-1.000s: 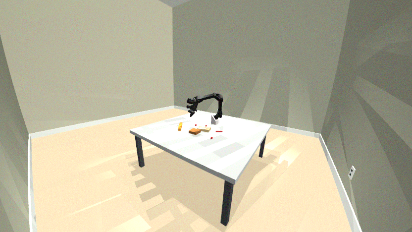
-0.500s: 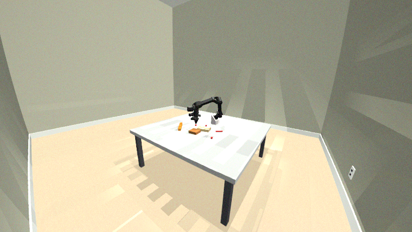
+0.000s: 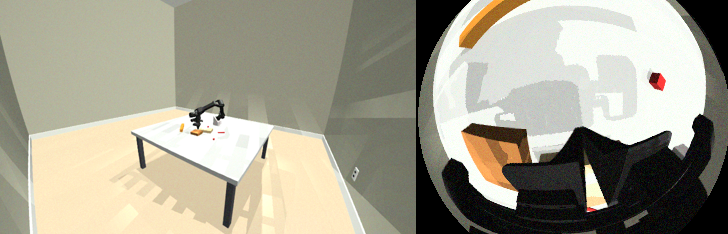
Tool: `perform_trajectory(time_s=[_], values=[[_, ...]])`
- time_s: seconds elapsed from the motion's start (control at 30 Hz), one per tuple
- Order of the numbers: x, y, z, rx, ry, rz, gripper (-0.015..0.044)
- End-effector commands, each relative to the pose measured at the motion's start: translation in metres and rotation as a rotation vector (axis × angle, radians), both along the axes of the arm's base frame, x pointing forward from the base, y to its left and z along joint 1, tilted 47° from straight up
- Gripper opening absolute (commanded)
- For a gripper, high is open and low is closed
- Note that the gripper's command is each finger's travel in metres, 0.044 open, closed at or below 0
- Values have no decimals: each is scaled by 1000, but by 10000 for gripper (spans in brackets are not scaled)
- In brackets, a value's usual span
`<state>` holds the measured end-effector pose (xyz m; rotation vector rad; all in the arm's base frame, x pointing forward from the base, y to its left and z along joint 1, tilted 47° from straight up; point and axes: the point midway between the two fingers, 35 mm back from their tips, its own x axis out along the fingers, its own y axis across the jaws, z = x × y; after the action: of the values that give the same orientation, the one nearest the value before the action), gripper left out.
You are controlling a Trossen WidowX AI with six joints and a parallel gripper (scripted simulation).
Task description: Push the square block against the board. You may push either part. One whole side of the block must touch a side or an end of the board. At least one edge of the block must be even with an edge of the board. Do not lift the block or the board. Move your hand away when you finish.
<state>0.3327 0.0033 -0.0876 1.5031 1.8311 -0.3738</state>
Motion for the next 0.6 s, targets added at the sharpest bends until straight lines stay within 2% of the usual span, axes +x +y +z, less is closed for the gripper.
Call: perform_trajectory(time_s=[0.0,0.57], values=[[-1,5,4,4,1,-3,0],[-10,23,23,5,2,-3,0]])
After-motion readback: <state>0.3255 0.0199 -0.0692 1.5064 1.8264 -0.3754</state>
